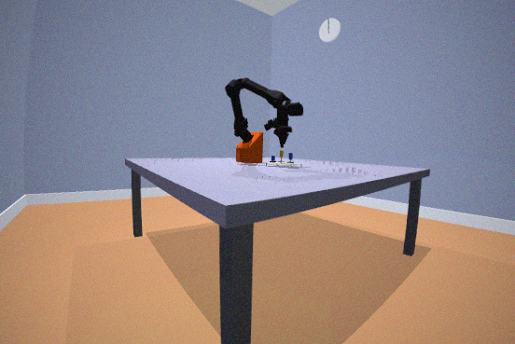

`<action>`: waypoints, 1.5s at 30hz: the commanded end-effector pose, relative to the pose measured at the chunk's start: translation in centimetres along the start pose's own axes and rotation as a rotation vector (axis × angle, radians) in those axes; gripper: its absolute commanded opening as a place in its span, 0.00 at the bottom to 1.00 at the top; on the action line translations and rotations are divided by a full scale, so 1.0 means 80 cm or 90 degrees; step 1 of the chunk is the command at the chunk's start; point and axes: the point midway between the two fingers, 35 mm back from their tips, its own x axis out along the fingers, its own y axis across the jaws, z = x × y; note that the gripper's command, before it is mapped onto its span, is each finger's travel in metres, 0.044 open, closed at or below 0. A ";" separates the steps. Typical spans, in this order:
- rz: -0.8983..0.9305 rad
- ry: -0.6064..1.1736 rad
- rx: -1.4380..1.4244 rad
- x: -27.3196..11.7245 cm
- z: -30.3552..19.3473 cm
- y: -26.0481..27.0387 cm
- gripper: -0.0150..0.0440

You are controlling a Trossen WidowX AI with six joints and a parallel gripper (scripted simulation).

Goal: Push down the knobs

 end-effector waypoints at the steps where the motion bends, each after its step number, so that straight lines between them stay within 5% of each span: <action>1: -0.001 -0.005 -0.004 0.011 0.002 -0.001 0.25; 45: -0.001 -0.005 -0.004 0.017 0.002 -0.001 0.25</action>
